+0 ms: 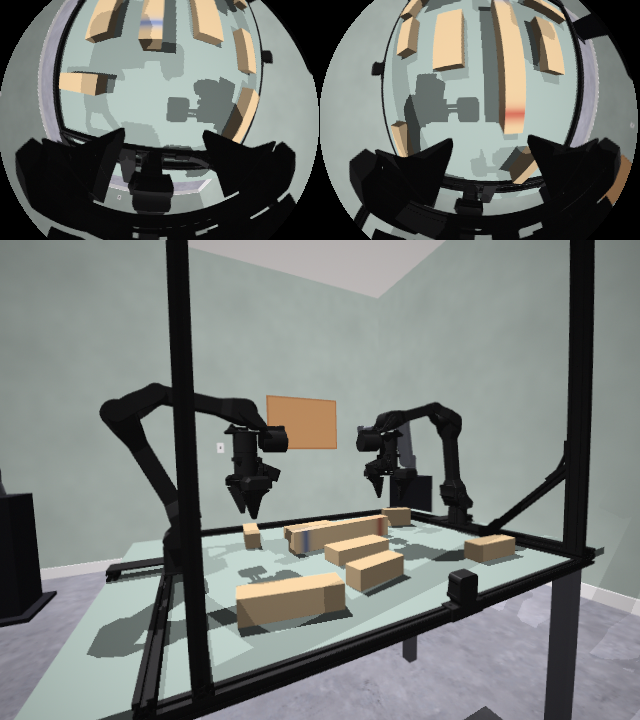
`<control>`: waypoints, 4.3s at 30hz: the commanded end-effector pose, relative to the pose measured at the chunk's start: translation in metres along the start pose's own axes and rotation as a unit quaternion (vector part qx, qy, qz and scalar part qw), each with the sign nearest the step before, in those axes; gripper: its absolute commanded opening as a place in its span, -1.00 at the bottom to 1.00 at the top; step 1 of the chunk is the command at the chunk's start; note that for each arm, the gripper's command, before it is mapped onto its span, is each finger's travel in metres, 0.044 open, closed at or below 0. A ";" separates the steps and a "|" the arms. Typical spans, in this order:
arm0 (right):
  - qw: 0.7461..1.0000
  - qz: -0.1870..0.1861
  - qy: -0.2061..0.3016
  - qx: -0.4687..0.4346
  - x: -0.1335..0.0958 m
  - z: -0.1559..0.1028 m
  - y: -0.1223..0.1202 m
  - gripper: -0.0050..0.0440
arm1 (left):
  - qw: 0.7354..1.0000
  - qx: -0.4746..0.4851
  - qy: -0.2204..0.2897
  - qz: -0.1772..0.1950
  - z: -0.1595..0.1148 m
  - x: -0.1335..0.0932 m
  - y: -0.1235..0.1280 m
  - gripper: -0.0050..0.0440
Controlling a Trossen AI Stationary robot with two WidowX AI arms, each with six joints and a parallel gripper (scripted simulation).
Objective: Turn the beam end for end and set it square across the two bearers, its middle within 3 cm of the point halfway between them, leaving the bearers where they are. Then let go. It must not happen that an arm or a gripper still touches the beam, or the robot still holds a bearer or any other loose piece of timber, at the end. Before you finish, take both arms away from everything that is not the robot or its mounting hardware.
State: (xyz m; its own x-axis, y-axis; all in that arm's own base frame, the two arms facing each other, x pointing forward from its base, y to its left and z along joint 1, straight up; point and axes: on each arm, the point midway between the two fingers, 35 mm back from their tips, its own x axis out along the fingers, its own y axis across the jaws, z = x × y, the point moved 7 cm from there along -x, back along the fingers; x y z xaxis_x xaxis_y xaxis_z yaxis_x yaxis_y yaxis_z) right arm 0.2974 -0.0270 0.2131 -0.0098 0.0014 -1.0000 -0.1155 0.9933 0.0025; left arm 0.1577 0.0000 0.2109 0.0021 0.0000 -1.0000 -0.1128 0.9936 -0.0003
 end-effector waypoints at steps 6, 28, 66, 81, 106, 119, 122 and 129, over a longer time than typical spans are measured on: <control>1.000 -0.001 -0.002 0.001 -0.008 -0.041 0.016 1.00 | 1.000 -0.001 0.001 0.000 0.000 0.000 0.000 1.00; 1.000 -0.001 -0.004 0.000 -0.002 -0.118 0.039 1.00 | 1.000 -0.001 0.001 0.000 0.000 0.000 0.000 1.00; 1.000 -0.001 -0.005 0.000 0.004 -0.136 0.043 1.00 | 1.000 -0.001 0.001 0.000 0.055 0.012 0.005 0.88; 1.000 -0.001 -0.005 0.000 0.004 -0.136 0.043 1.00 | 1.000 -0.001 0.001 0.000 0.082 0.018 0.007 0.88; 1.000 -0.001 -0.005 0.000 0.004 -0.136 0.043 1.00 | 1.000 -0.001 0.001 0.000 0.138 0.027 0.012 0.88; 1.000 -0.001 -0.005 0.000 0.004 -0.136 0.043 1.00 | 1.000 -0.001 0.001 0.000 0.165 0.031 0.015 0.88; 1.000 -0.001 -0.005 0.000 0.004 -0.136 0.043 1.00 | 1.000 -0.001 0.001 0.000 0.171 0.032 0.016 0.88; 1.000 -0.001 -0.005 0.000 0.004 -0.136 0.043 1.00 | 1.000 -0.001 0.001 0.000 0.182 0.033 0.017 0.88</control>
State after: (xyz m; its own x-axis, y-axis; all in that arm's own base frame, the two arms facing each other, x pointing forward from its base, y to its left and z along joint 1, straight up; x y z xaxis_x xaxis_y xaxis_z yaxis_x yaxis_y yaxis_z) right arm 0.1582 0.0000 0.2111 0.0031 0.0004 -1.0000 -0.1207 0.9927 0.0000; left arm 0.3299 0.0356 0.1810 0.0068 0.0007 -1.0000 -0.1171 0.9931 -0.0001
